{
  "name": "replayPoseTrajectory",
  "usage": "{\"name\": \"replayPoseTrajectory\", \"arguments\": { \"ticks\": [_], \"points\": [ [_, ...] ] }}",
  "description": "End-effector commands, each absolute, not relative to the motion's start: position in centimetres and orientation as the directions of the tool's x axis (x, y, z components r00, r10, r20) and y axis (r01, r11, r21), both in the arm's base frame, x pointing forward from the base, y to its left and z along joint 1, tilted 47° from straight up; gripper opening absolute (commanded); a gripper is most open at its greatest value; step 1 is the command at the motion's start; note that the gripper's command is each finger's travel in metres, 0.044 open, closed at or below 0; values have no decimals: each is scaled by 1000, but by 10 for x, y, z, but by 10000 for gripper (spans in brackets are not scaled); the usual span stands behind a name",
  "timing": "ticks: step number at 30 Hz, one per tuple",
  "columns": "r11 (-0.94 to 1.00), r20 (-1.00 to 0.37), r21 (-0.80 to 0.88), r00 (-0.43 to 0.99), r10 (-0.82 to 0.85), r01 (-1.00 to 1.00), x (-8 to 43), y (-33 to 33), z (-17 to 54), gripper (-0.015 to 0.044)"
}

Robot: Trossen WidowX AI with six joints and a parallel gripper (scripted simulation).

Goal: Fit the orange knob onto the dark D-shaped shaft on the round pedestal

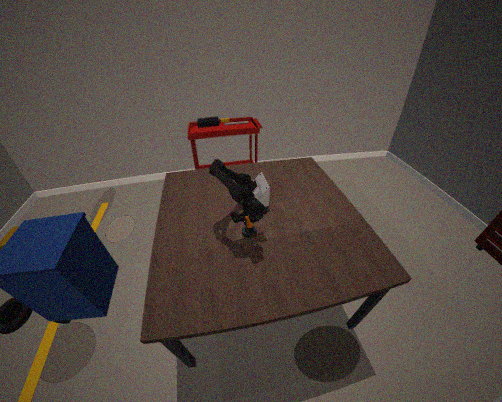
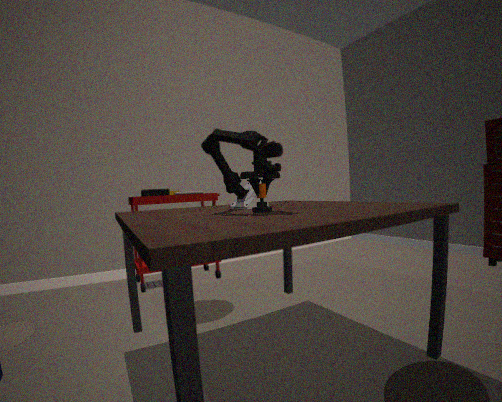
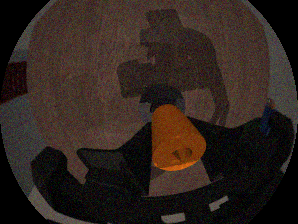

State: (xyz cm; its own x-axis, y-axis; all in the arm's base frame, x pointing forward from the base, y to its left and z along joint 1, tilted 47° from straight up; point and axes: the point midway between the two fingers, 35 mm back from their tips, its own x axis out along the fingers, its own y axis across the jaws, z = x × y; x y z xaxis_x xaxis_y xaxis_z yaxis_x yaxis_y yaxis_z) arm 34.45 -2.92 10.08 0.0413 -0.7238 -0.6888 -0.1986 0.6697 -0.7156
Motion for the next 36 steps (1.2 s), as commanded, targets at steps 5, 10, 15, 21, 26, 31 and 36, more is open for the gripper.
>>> {"name": "replayPoseTrajectory", "arguments": {
  "ticks": [5,10,15,21,26,31,36],
  "points": [
    [624,-689,-682,50,-723,-382,342,-26,104,0],
    [620,-689,-680,50,-723,-391,340,-28,101,0],
    [620,-689,-680,50,-723,-391,341,-30,100,0],
    [620,-689,-680,50,-723,-391,341,-30,100,0],
    [620,-689,-680,50,-723,-391,342,-29,101,0],
    [618,-689,-678,50,-723,-399,342,-27,104,0],
    [561,-689,-628,50,-723,-539,343,-27,105,0]
  ]
}}
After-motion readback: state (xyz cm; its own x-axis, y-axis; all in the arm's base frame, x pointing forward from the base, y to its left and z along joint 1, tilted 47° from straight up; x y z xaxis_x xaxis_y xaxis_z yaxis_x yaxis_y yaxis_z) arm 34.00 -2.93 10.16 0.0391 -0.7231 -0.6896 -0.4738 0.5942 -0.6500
